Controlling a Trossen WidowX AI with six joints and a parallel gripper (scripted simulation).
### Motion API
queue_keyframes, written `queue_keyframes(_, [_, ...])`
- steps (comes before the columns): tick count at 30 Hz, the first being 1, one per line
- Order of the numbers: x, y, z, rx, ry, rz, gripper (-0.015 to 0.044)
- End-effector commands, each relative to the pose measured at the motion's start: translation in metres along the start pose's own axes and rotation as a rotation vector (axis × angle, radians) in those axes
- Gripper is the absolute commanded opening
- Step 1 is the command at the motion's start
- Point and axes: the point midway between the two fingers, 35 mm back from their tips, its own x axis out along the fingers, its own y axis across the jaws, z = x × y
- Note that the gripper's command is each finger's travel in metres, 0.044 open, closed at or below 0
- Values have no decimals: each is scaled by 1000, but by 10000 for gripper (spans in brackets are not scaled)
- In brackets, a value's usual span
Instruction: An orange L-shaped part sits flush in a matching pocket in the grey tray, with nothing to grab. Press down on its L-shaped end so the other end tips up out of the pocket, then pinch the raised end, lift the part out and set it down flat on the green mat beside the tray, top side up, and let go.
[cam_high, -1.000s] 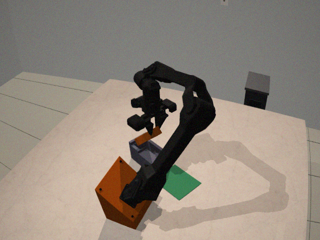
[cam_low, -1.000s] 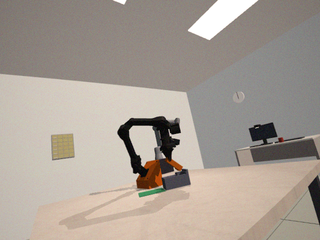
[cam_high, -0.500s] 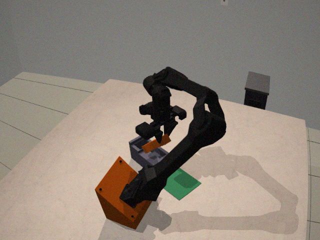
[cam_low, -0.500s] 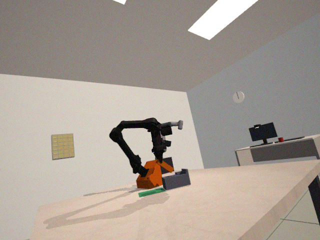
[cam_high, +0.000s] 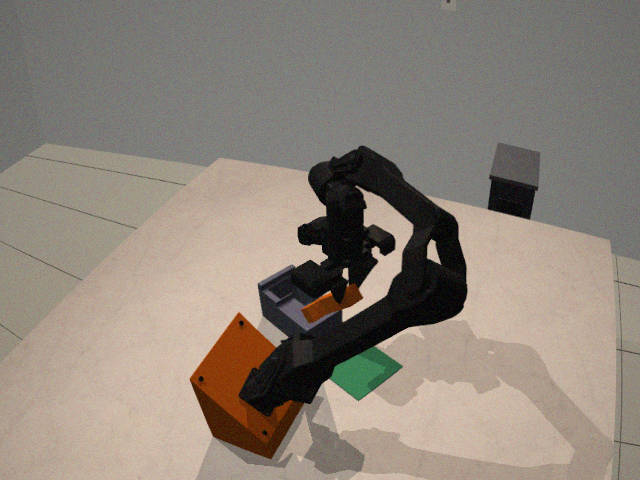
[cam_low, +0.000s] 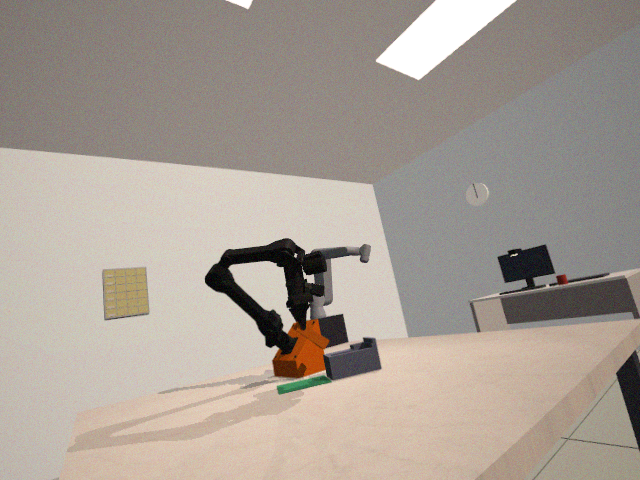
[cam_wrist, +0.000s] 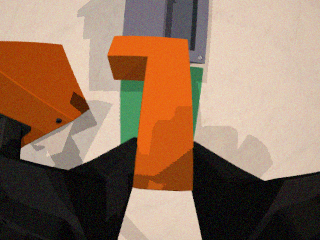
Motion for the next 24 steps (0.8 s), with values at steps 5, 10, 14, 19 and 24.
queue_keyframes(5, [0,2,-32,0,1,-5,0])
queue_keyframes(10, [0,3,-48,-1,2,-5,0])
queue_keyframes(14, [0,4,-48,-1,2,-5,0])
queue_keyframes(19, [5,3,-48,-1,2,-5,0])
queue_keyframes(24, [13,3,-48,0,2,-5,0])
